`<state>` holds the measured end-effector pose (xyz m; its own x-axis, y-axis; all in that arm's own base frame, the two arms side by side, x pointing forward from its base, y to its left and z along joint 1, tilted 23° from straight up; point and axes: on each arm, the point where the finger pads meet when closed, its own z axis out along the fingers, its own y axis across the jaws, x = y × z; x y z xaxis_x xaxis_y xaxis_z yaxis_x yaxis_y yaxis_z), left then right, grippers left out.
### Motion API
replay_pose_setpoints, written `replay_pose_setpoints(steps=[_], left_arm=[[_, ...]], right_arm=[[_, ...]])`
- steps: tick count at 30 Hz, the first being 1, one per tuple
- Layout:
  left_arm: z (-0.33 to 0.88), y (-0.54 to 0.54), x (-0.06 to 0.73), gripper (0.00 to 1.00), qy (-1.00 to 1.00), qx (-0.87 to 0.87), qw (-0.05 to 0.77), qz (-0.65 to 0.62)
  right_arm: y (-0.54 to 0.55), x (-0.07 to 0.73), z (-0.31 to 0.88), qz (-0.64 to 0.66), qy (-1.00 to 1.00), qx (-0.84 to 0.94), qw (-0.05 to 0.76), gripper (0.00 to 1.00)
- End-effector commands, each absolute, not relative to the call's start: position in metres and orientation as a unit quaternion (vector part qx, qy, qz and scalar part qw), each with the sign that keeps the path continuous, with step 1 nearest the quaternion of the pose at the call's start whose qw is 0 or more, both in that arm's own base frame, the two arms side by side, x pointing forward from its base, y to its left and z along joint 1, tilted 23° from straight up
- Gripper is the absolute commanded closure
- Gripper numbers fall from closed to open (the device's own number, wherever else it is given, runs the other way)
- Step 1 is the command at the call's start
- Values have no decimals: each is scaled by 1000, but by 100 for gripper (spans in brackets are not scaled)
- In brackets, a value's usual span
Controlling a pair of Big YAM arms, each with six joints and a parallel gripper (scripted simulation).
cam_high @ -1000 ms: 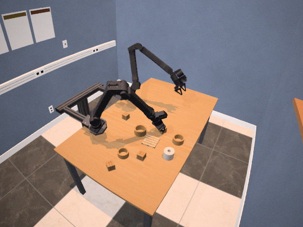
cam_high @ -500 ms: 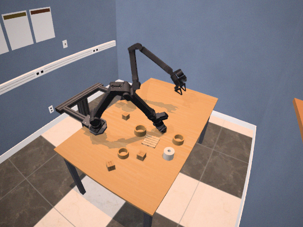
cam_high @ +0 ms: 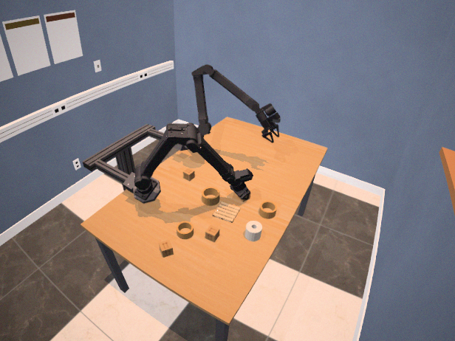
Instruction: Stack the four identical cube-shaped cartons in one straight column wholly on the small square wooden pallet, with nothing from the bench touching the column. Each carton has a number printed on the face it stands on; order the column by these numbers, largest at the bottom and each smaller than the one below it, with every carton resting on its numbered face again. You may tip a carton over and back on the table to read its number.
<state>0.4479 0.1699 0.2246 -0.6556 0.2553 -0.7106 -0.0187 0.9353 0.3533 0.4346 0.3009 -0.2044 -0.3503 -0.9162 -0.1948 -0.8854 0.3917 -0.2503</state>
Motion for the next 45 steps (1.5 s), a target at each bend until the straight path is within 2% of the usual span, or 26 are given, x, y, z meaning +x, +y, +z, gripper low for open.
replay_pose_setpoints(steps=[1,2,3,7,19,20,22,25,29,45], left_arm=[[249,171,459,0,883,73,429,177],[249,171,459,0,883,73,429,177],[249,171,459,0,883,73,429,177],[249,171,459,0,883,73,429,177],[249,171,459,0,883,73,429,177],[249,171,459,0,883,73,429,177],[249,171,459,0,883,73,429,177],[249,171,459,0,883,73,429,177],[249,171,459,0,883,73,429,177],[249,171,459,0,883,73,429,177]], right_arm=[[314,452,-204,-48,816,-550,173,29],[312,448,-197,-48,816,-550,174,29],[312,448,-197,-48,816,-550,174,33],[312,447,-197,-48,815,-550,174,33],[314,443,-188,-47,815,-549,180,50],[315,444,-188,-47,815,-549,181,62],[315,444,-188,-47,815,-549,181,62],[314,442,-187,-47,814,-550,181,96],[317,433,-182,-47,816,-551,169,50],[310,414,-93,-49,822,-544,157,50]])
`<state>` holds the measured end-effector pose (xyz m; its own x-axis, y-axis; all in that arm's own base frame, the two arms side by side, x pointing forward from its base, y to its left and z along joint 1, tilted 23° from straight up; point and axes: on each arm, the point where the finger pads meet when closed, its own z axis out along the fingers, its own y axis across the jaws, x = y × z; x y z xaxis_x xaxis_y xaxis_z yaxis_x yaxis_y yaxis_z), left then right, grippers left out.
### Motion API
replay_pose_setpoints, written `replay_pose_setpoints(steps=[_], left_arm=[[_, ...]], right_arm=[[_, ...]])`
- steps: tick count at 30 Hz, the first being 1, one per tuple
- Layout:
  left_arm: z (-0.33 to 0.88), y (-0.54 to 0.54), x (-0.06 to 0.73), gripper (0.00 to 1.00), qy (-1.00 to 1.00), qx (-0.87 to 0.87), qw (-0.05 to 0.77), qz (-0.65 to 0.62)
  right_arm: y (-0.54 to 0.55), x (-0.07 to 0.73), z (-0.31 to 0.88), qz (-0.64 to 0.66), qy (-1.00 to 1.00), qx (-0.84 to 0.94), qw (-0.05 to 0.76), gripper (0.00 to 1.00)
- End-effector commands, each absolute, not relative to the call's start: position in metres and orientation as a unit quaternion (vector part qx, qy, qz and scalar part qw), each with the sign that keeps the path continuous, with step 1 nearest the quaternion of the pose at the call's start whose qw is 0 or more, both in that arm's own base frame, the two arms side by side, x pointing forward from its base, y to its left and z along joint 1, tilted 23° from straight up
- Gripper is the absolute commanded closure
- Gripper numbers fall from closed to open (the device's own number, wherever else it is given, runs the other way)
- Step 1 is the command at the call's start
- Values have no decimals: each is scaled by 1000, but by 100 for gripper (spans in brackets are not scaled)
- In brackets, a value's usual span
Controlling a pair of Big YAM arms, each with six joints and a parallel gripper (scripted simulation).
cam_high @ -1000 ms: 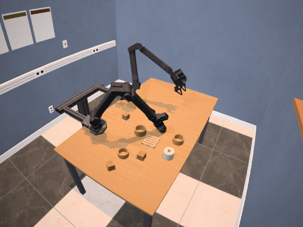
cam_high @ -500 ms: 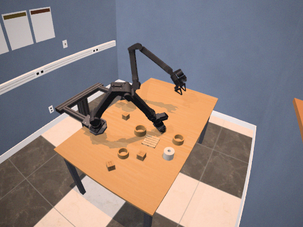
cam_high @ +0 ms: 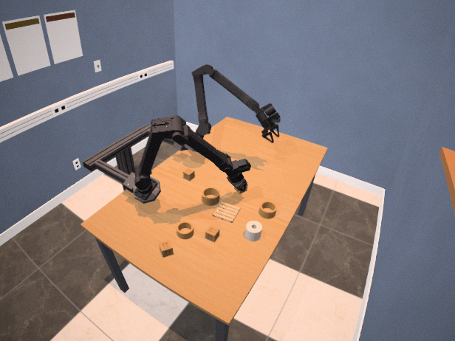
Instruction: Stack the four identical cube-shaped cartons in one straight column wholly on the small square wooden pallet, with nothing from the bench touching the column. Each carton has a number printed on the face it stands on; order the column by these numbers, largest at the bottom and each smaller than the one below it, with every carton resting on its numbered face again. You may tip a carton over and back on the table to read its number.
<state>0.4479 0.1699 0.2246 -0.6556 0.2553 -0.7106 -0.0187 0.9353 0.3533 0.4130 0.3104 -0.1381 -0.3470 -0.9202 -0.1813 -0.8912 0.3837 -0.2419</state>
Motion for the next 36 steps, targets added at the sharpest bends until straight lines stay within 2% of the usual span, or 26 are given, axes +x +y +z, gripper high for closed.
replay_pose_setpoints(steps=[1,9,18,30,36], left_arm=[[249,171,459,0,883,73,429,177],[249,171,459,0,883,73,429,177],[249,171,459,0,883,73,429,177],[249,171,459,0,883,73,429,177],[249,171,459,0,883,73,429,177]], right_arm=[[308,410,-75,-49,823,-544,156,50],[306,388,72,-47,817,-548,175,50],[291,370,153,-46,817,-546,178,50],[283,365,165,-51,813,-556,163,50],[270,374,168,0,768,-596,232,50]])
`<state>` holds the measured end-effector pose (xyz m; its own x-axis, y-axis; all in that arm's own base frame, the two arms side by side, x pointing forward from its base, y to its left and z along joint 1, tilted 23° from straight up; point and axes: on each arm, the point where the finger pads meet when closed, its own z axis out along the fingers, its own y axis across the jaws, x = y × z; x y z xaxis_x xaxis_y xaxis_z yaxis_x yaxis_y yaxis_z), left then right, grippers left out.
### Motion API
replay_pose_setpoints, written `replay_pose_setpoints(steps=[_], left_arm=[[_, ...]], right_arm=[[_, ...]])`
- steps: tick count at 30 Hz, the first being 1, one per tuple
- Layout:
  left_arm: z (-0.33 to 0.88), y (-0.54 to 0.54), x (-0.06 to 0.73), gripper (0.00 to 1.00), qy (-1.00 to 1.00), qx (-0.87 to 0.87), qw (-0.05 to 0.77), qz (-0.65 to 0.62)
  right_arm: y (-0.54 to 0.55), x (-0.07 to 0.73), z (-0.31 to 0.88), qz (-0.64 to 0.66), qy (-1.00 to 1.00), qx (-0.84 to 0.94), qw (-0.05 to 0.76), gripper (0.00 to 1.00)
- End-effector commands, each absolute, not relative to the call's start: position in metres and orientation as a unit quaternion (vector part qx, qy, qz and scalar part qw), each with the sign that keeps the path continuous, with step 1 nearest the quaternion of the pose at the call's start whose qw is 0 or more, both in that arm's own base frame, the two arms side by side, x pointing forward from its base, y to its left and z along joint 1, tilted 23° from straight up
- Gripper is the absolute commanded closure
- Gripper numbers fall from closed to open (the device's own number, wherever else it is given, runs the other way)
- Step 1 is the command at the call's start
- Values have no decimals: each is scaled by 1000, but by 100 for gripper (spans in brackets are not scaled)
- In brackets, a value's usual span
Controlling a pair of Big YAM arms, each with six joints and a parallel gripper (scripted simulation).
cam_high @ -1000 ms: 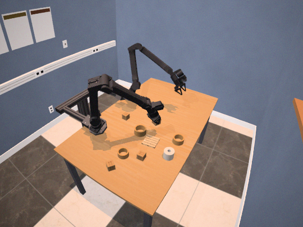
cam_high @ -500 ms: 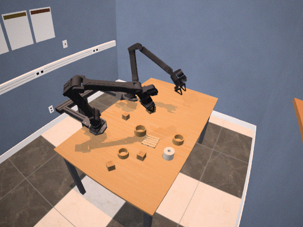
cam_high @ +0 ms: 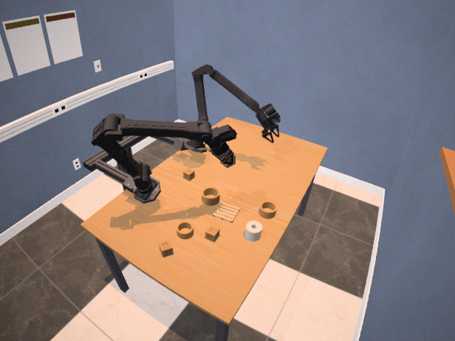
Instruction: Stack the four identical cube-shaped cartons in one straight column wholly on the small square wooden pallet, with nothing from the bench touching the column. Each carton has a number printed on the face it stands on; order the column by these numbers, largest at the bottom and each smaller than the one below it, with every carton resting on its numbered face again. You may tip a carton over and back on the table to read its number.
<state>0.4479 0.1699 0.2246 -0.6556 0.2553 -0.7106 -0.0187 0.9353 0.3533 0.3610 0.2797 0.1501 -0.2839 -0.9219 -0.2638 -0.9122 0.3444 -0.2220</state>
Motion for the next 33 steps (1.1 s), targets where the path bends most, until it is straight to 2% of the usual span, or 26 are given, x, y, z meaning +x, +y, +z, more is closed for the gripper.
replay_pose_setpoints(steps=[1,6,9,20,24,33], left_arm=[[249,171,459,0,883,73,429,177],[249,171,459,0,883,73,429,177],[249,171,459,0,883,73,429,177],[249,171,459,0,883,73,429,177],[249,171,459,0,883,73,429,177],[249,171,459,0,883,73,429,177]], right_arm=[[269,375,167,20,758,-602,249,50],[266,377,163,117,716,-610,319,50],[266,378,144,141,713,-611,314,50],[275,373,153,383,571,-586,429,50],[280,362,150,427,537,-582,435,50],[281,365,159,435,515,-588,448,50]])
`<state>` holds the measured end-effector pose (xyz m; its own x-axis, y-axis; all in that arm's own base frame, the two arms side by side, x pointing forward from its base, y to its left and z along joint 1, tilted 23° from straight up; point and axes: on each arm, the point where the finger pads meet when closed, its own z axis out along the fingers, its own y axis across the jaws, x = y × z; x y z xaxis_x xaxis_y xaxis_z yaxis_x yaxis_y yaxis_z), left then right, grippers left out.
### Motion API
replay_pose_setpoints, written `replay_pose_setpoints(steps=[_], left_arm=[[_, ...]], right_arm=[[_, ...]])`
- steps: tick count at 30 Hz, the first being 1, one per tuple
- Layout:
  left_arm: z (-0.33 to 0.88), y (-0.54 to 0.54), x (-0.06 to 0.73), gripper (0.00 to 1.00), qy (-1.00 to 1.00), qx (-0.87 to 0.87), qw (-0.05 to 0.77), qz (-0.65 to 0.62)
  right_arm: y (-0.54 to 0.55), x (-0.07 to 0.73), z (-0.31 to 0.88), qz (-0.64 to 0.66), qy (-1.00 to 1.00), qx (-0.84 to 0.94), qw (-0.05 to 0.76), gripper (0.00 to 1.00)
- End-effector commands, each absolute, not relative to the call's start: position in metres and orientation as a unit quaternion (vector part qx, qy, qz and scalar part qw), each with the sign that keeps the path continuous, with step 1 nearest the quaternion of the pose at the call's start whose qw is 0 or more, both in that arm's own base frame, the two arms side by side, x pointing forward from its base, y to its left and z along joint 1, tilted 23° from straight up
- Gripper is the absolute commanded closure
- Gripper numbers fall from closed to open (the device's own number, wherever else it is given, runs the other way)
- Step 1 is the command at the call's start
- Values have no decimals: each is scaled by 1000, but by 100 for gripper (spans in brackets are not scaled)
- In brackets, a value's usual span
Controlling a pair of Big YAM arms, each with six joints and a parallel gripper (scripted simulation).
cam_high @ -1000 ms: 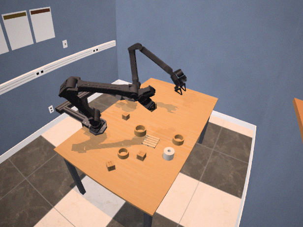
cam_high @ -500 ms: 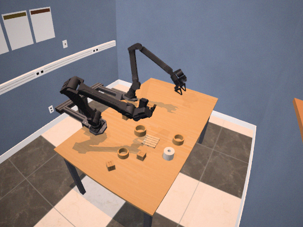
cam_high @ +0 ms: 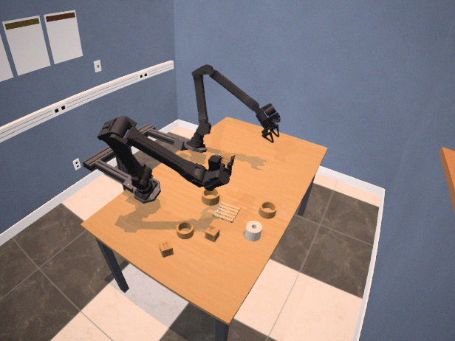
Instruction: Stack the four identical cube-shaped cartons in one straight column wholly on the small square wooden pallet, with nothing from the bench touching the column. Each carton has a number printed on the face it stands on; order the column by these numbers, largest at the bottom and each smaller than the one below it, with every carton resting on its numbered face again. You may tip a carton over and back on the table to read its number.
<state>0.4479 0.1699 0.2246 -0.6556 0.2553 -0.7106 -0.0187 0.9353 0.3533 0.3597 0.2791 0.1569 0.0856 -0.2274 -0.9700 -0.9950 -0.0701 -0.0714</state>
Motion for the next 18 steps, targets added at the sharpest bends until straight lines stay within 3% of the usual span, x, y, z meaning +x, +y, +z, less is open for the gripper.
replay_pose_setpoints(steps=[1,10,18], left_arm=[[249,171,459,0,883,73,429,177],[250,152,455,0,891,43,431,137],[207,39,434,0,918,-30,384,-97]], right_arm=[[281,365,159,434,515,-588,448,50],[284,377,170,430,510,-591,454,50],[283,369,168,431,511,-590,452,50]])
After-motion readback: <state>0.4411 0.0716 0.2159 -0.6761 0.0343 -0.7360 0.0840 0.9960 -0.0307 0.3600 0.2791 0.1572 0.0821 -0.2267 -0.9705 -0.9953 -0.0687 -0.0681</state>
